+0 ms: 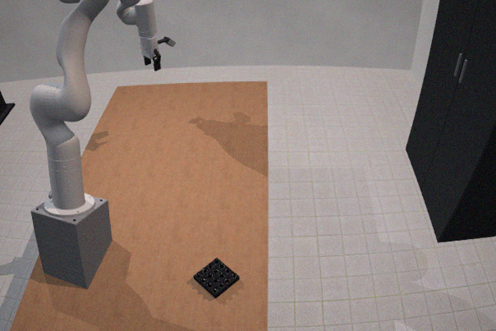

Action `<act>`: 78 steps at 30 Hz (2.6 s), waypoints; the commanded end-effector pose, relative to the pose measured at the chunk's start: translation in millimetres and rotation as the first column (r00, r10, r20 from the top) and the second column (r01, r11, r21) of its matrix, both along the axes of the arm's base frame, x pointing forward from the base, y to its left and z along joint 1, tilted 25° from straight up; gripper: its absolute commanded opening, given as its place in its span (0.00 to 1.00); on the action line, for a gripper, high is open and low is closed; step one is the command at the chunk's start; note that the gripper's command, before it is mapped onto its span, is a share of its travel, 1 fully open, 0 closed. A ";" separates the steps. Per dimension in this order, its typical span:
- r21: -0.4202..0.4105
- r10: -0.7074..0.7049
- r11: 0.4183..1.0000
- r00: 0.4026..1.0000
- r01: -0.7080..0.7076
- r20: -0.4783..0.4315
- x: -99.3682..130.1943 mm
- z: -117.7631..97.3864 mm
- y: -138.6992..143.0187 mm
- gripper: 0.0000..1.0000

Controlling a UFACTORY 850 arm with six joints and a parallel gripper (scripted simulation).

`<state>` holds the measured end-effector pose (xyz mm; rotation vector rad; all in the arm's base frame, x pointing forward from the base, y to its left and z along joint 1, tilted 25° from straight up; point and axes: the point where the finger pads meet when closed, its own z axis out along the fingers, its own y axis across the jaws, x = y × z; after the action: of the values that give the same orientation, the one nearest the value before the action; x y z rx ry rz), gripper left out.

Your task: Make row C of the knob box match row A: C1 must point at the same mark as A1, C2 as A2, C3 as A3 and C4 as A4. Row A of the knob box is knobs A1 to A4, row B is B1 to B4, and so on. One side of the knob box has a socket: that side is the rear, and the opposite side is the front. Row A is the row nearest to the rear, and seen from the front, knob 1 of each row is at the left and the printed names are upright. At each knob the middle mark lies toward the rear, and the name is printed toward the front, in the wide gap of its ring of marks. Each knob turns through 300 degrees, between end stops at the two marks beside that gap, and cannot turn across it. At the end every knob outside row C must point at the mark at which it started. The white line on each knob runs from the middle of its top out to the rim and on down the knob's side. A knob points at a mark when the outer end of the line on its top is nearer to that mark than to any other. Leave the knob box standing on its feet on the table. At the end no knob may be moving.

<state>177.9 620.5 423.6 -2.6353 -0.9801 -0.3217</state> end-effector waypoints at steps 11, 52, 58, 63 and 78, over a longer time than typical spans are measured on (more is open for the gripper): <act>0.002 0.000 1.000 1.000 0.000 0.001 0.1 1.3 0.3 1.00; -0.092 -0.273 0.961 0.948 0.260 -0.166 199.8 -130.1 -84.6 1.00; -0.102 -0.319 0.947 0.928 0.305 -0.192 229.0 -151.3 -106.6 1.00; -0.110 -0.361 0.932 0.907 0.345 -0.215 254.1 -170.5 -128.4 1.00; -0.129 -0.479 0.878 0.833 0.461 -0.277 318.6 -225.2 -199.8 1.00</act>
<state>476.4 442.2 214.0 -2.8402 -0.2950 -0.0051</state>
